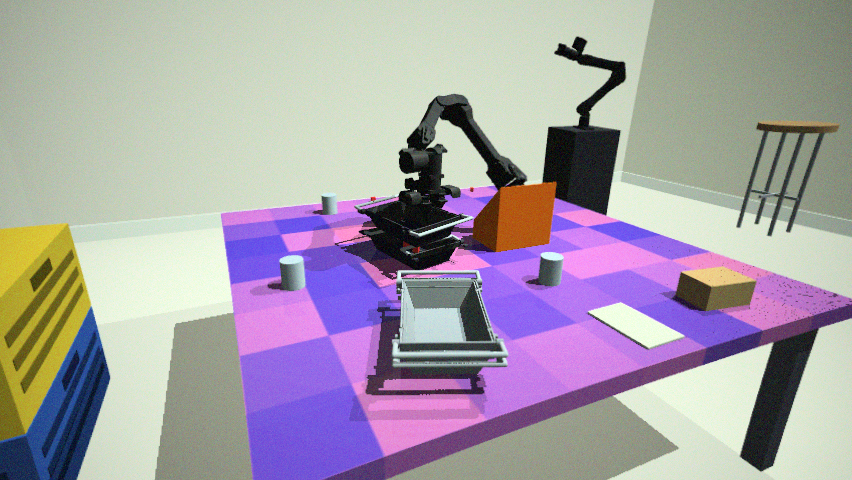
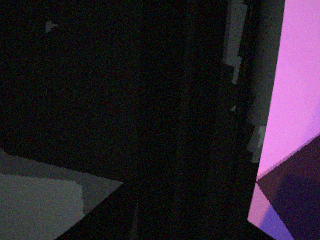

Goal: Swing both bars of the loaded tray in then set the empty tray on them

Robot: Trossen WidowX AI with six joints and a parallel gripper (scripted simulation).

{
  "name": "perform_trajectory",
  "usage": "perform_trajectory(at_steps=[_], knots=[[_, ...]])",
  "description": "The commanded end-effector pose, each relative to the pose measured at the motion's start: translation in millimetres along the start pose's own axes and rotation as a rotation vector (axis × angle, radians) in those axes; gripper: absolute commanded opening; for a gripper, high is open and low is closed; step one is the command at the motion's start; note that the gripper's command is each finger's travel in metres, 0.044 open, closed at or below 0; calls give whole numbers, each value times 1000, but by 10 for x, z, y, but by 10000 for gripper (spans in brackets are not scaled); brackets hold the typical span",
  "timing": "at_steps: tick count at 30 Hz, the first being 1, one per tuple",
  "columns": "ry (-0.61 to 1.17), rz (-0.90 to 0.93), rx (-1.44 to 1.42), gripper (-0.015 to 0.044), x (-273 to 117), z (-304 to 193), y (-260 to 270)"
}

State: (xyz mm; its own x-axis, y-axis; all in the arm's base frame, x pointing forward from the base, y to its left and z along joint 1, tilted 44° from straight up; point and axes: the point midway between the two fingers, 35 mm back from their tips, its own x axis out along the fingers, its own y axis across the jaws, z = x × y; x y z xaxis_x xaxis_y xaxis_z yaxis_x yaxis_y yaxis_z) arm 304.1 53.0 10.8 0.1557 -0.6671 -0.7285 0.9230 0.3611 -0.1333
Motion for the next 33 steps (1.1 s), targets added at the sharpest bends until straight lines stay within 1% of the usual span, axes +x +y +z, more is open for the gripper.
perform_trajectory(at_steps=[1, 29, 30, 33], knots=[[-2, -27, -8, 0, 58, 24, -61], [-2, -27, -8, 0, 58, 24, -61], [0, -6, -2, 0, 14, 6, -14], [-2, -27, -8, 0, 58, 24, -61]])
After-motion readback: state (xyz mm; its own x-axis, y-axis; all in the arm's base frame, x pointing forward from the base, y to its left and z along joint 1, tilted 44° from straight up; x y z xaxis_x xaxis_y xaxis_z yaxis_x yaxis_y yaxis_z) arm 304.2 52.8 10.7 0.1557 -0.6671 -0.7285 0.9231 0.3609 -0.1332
